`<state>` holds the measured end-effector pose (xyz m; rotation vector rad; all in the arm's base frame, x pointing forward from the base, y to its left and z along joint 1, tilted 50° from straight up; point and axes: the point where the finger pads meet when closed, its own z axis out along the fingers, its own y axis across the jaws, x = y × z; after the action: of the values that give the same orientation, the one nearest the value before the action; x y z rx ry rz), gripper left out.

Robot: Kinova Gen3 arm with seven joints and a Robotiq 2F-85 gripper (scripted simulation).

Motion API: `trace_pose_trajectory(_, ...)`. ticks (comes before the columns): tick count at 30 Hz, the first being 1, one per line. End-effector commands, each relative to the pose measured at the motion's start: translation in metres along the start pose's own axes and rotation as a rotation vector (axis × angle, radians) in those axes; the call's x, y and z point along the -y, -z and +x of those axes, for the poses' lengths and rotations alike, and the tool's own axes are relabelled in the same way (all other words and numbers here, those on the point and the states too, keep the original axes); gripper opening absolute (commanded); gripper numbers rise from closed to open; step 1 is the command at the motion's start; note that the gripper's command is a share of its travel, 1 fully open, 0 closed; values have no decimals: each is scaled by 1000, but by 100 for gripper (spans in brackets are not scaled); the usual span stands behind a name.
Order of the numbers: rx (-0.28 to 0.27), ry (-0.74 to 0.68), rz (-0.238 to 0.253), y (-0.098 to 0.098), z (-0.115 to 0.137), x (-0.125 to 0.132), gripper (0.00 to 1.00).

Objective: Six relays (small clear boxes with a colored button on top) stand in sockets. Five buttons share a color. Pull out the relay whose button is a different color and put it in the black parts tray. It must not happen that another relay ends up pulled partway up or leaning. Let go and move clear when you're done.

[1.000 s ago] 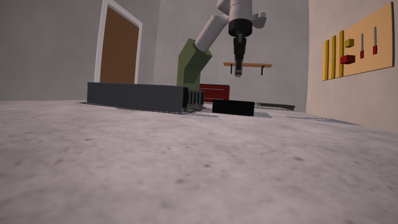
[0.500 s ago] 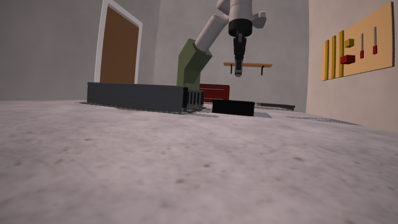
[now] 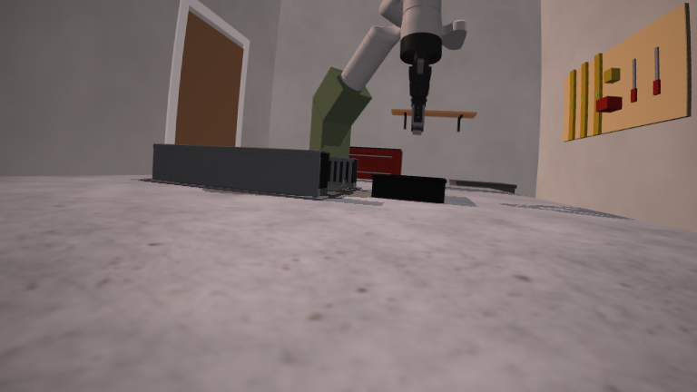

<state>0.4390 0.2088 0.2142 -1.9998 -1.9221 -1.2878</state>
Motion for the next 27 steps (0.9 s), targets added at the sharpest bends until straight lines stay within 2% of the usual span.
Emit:
trace_pose_trajectory(1,4,-8,-3,0,-2,-2,0)
trace_pose_trajectory(20,4,-8,-3,-6,-2,-2,0)
trace_pose_trajectory(27,4,-8,-3,-14,-2,-2,0)
